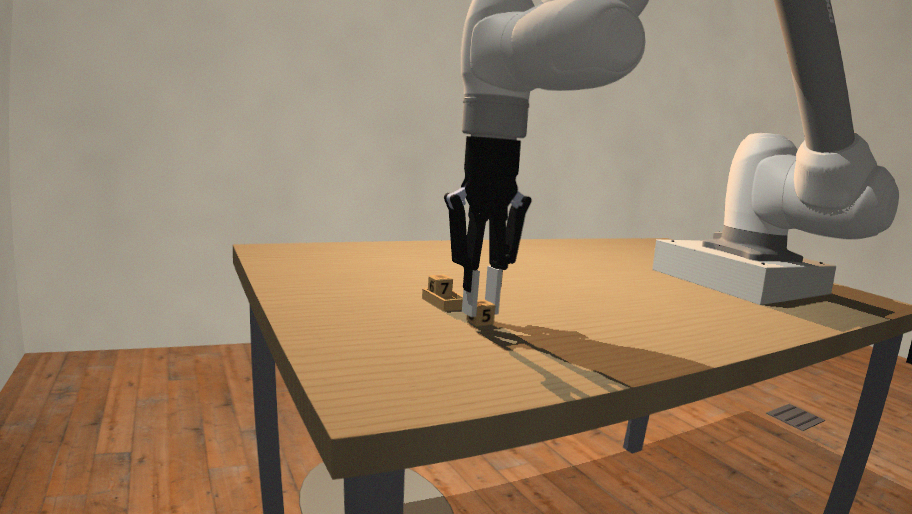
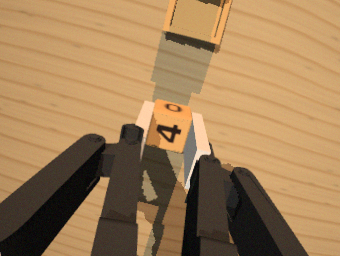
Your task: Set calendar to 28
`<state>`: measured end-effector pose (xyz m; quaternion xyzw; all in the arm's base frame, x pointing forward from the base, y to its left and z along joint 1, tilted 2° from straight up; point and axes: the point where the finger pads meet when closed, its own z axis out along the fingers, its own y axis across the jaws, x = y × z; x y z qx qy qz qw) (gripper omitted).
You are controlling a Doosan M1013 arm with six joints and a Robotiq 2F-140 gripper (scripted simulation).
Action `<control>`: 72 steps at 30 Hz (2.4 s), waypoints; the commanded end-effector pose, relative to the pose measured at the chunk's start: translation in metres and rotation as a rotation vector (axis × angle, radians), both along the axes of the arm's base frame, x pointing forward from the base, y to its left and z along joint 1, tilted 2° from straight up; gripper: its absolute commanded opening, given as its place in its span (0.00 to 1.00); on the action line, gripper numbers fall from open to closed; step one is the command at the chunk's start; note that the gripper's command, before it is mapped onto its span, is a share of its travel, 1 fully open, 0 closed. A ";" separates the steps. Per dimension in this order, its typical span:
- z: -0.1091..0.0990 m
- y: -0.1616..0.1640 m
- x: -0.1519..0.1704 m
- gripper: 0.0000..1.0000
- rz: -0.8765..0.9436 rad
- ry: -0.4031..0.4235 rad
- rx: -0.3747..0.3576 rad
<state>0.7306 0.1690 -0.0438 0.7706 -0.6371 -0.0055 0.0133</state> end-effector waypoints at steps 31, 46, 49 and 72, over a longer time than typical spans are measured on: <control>0.011 -0.002 -0.001 0.35 -0.005 0.000 -0.003; 0.076 -0.001 0.001 0.35 -0.005 0.000 -0.003; 0.084 -0.001 0.001 0.35 -0.005 0.000 -0.003; 0.088 -0.001 0.001 1.00 -0.005 0.000 -0.003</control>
